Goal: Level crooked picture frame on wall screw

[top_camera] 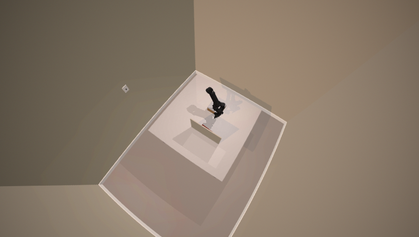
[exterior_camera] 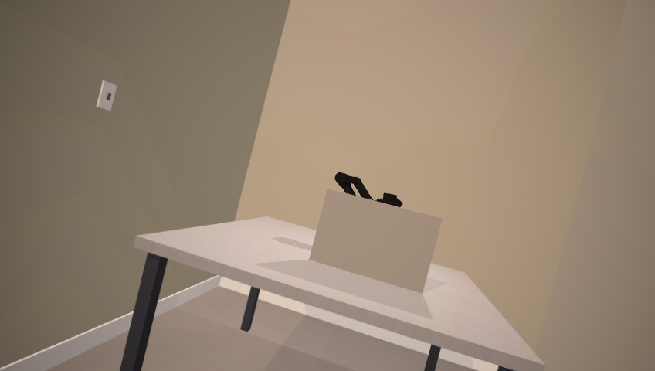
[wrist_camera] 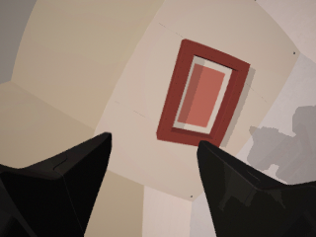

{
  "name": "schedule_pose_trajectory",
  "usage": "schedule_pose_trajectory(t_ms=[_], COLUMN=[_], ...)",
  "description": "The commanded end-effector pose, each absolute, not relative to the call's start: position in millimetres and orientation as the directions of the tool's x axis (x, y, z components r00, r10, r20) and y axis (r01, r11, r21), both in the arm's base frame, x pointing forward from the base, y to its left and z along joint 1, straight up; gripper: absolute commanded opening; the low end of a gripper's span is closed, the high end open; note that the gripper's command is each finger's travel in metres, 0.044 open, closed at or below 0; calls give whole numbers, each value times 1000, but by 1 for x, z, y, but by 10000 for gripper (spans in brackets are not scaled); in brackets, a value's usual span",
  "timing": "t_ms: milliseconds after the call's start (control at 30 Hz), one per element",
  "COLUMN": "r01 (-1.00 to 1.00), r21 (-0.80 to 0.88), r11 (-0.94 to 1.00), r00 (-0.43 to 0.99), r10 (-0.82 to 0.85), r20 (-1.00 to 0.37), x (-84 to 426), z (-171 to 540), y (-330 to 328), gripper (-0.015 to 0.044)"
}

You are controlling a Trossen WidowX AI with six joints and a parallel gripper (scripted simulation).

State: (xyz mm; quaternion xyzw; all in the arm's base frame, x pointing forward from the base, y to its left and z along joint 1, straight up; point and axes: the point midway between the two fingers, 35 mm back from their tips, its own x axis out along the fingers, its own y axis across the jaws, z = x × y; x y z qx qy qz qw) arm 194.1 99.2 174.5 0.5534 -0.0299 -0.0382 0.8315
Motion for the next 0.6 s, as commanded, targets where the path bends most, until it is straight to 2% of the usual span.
schedule_pose_trajectory(t_ms=[0, 567], r01=[33, 33], r21=[920, 920], r11=[391, 391], r00=[995, 995], r10=[-100, -100], r20=[7, 7], x=[194, 194], z=[174, 174], y=[98, 98], gripper=[260, 260])
